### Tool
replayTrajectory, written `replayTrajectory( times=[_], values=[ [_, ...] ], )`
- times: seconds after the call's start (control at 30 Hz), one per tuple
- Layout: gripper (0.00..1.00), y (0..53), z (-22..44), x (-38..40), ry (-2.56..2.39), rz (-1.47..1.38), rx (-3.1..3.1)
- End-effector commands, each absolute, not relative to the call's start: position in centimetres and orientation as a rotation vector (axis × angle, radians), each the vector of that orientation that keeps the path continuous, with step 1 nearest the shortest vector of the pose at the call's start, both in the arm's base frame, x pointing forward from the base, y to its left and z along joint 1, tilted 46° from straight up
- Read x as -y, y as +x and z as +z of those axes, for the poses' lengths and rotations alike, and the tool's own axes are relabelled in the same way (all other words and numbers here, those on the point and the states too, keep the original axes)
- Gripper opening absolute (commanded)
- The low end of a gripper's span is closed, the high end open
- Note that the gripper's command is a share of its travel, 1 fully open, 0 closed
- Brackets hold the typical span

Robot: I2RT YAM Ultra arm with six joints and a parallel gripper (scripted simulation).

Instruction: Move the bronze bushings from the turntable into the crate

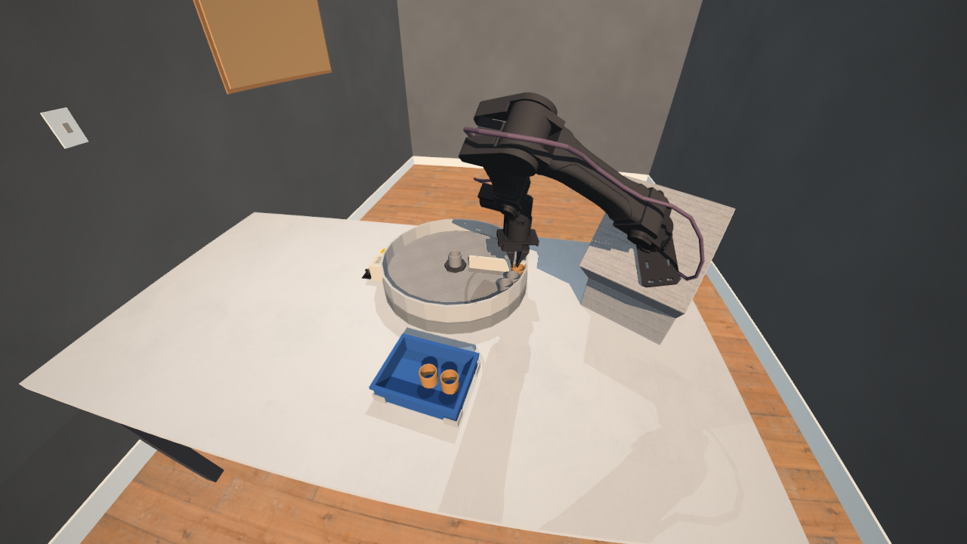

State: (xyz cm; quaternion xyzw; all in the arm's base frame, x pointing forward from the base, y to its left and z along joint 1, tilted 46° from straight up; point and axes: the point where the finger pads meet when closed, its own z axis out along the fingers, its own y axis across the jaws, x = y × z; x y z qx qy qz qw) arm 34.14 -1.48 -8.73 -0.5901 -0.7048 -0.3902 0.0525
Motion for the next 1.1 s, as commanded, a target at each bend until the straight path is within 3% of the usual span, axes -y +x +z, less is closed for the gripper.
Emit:
replayTrajectory(
  times=[0.0, 1.07],
  values=[
    [0.13, 33.8, -9.2, 1.9, -1.824, -1.171, 2.131],
    [0.13, 35.4, -7.6, 2.4, -1.816, -1.195, 2.168]
  ],
)
